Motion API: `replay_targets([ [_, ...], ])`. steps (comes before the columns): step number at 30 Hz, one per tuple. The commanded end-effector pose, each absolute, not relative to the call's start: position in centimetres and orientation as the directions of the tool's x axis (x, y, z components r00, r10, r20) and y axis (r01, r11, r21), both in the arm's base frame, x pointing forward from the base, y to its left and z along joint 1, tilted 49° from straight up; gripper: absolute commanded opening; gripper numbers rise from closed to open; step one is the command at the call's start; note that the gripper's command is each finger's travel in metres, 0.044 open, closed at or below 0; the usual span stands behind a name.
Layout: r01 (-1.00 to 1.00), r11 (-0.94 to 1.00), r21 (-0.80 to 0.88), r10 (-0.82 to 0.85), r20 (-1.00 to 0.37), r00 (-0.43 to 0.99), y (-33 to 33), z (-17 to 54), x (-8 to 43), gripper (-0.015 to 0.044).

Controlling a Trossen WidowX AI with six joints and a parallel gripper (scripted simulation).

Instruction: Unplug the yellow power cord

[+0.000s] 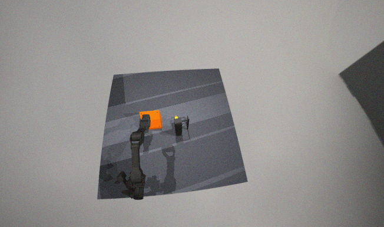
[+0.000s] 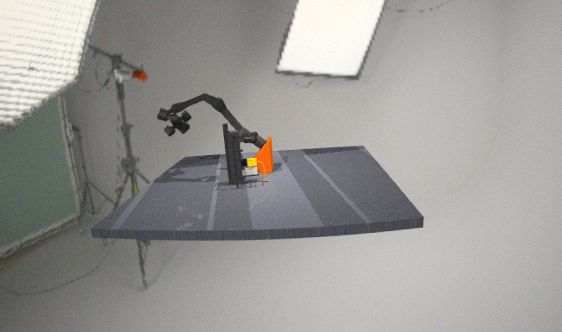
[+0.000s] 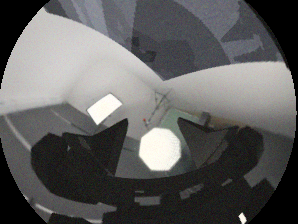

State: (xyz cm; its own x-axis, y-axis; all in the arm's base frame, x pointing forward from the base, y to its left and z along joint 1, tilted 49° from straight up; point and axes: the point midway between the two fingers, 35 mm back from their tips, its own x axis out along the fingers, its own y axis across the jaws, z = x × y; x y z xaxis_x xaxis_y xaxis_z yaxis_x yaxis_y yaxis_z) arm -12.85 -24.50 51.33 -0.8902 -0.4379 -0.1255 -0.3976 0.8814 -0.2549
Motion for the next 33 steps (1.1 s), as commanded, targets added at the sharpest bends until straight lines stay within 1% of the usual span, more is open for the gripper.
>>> replay_targets([
  [1,-0.399,0.880,-0.256,-0.440,-0.126,-0.889,-24.5,51.3,-12.8,0.0374],
  [5,-0.434,0.857,-0.279,-0.481,-0.131,-0.867,-25.6,51.0,-11.8,0.0269],
  [9,-0.497,0.806,-0.323,-0.560,-0.140,-0.817,-27.5,50.4,-9.6,0.0164],
  [21,-0.635,0.627,-0.451,-0.759,-0.170,-0.628,-31.8,48.3,-2.0,0.0160],
  [33,-0.698,0.437,-0.567,-0.895,-0.201,-0.398,-33.8,46.0,6.6,0.0160],
])
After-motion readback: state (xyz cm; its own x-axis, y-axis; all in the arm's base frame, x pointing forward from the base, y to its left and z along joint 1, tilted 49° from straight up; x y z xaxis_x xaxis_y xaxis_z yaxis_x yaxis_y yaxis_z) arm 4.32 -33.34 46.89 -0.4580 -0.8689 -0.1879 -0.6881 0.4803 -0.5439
